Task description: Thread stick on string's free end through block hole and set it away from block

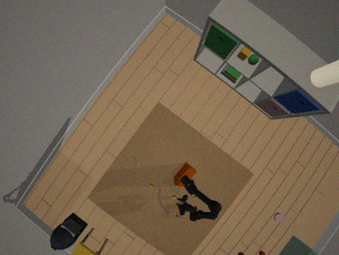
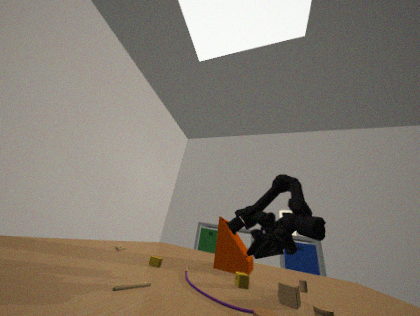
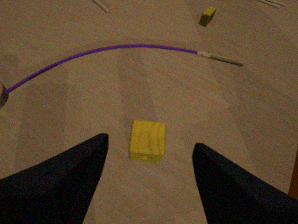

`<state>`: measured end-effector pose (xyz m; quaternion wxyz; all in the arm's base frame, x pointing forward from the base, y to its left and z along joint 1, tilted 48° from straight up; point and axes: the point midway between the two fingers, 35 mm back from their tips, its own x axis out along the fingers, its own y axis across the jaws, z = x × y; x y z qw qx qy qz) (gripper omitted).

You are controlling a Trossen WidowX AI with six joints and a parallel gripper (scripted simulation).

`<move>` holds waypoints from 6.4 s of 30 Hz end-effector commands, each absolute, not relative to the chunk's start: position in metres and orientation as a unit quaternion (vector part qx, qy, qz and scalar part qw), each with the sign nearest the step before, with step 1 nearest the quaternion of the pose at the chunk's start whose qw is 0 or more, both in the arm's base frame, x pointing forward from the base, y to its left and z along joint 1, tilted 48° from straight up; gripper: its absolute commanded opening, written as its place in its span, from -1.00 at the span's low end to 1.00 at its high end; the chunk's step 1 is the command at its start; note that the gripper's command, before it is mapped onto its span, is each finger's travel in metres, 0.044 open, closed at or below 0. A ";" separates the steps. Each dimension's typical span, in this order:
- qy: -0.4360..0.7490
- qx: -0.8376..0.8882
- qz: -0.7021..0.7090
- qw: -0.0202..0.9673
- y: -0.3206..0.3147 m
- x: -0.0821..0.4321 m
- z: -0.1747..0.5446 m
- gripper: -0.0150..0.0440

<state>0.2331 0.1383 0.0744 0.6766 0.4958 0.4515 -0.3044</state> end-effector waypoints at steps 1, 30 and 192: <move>0.451 0.496 -0.306 0.675 0.138 0.233 0.074 0.32; 0.579 -0.087 0.382 0.715 0.126 0.242 0.033 1.00; 0.697 0.527 -0.010 0.485 0.037 0.281 -0.040 1.00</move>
